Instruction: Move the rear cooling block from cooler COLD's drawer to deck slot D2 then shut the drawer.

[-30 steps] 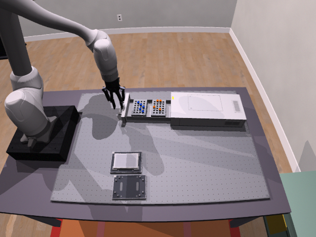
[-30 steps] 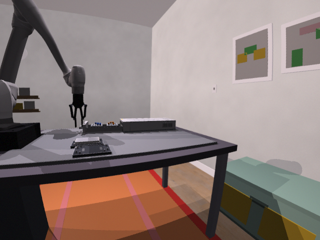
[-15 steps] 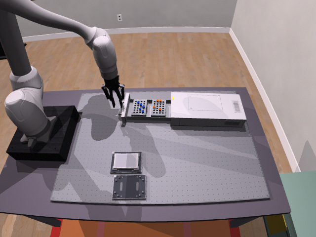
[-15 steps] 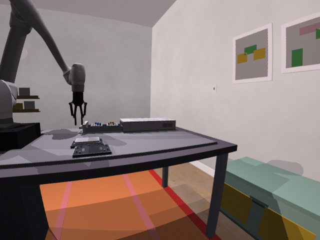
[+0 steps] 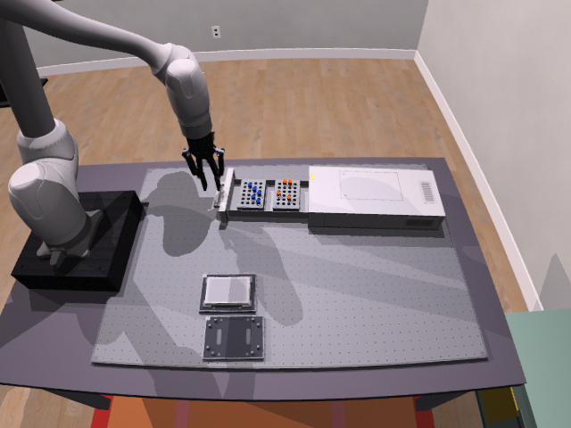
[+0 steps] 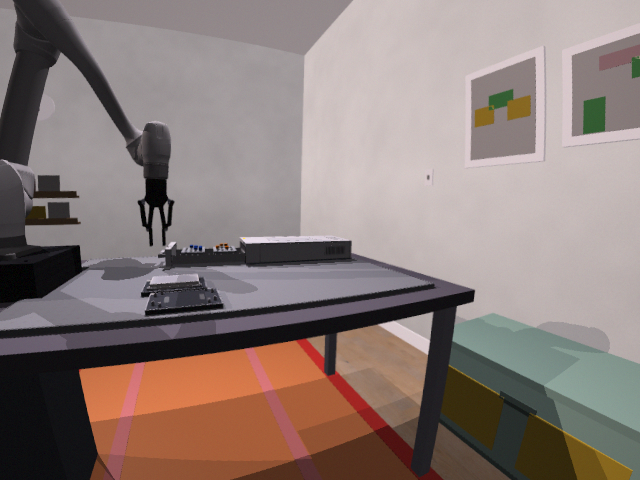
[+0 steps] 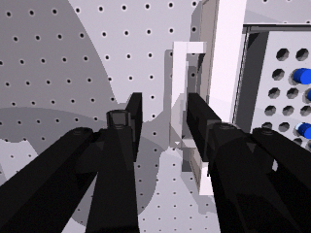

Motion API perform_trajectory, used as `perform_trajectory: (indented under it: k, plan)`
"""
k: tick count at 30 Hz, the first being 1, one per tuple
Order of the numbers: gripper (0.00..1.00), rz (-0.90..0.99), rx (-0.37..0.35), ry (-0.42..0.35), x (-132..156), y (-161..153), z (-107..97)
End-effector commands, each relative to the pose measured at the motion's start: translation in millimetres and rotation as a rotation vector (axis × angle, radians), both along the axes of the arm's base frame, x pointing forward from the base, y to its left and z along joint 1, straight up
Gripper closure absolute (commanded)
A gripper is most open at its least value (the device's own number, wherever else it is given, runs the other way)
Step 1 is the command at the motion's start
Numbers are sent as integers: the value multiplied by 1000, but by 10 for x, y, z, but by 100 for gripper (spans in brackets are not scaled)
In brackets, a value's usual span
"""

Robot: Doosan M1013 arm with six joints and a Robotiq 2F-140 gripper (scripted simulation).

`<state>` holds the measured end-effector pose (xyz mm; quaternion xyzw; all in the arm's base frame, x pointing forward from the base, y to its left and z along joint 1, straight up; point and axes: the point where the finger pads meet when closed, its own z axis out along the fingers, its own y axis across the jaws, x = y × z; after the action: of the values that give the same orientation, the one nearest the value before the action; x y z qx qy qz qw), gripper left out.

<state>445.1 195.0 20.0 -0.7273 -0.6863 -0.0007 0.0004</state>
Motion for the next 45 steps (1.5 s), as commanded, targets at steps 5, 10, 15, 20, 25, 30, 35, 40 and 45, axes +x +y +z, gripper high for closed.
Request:
perform_trajectory:
  k: [5, 10, 15, 20, 25, 30, 35, 40, 45]
  plan:
    - [66, 0, 1, -1, 4, 2, 73]
    - [66, 0, 1, -1, 5, 2, 139]
    - [66, 0, 1, -1, 6, 1, 206]
    - [66, 0, 1, -1, 7, 1, 246]
    - [66, 0, 1, -1, 8, 1, 313]
    - [66, 0, 1, -1, 9, 1, 379]
    - [66, 0, 1, -1, 9, 1, 433]
    - [66, 0, 1, -1, 10, 1, 486]
    - [66, 0, 1, -1, 11, 1, 553]
